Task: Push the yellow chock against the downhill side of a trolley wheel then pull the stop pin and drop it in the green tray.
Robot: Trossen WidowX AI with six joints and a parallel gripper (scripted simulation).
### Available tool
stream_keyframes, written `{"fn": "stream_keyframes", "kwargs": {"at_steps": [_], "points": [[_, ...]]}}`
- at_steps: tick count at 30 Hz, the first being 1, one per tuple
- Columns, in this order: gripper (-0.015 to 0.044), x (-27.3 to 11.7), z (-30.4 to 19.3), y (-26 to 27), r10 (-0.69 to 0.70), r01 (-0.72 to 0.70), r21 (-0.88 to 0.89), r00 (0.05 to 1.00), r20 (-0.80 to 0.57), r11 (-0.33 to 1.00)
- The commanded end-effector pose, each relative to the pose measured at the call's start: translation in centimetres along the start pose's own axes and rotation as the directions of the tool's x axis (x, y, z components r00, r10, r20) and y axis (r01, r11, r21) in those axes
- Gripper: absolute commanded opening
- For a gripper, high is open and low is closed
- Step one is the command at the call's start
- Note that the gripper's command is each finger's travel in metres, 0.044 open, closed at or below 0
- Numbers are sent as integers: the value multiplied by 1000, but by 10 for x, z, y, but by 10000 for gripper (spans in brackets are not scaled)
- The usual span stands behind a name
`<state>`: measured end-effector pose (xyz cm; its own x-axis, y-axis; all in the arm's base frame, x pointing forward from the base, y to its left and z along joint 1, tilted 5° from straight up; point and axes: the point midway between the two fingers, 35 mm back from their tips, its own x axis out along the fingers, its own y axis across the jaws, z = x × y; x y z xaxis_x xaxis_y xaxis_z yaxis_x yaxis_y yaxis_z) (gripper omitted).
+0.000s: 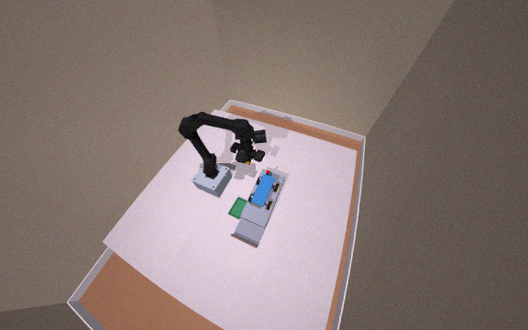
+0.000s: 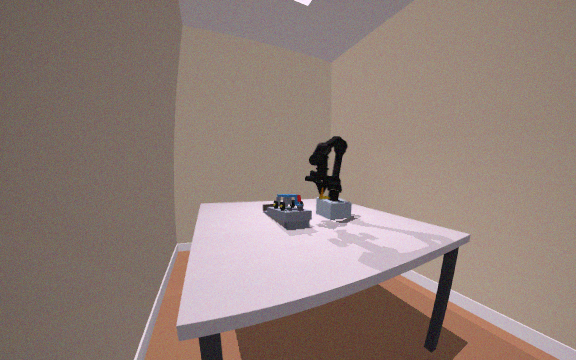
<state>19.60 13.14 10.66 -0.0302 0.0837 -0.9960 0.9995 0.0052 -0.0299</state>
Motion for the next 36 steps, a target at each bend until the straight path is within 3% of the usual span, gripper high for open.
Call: {"fn": "stream_keyframes", "kwargs": {"at_steps": [1, 36], "points": [[0, 1, 13, 3, 1, -1, 1, 1000, 7, 1000], [0, 7, 132, 31, 3, -3, 2, 1000, 19, 1000]]}}
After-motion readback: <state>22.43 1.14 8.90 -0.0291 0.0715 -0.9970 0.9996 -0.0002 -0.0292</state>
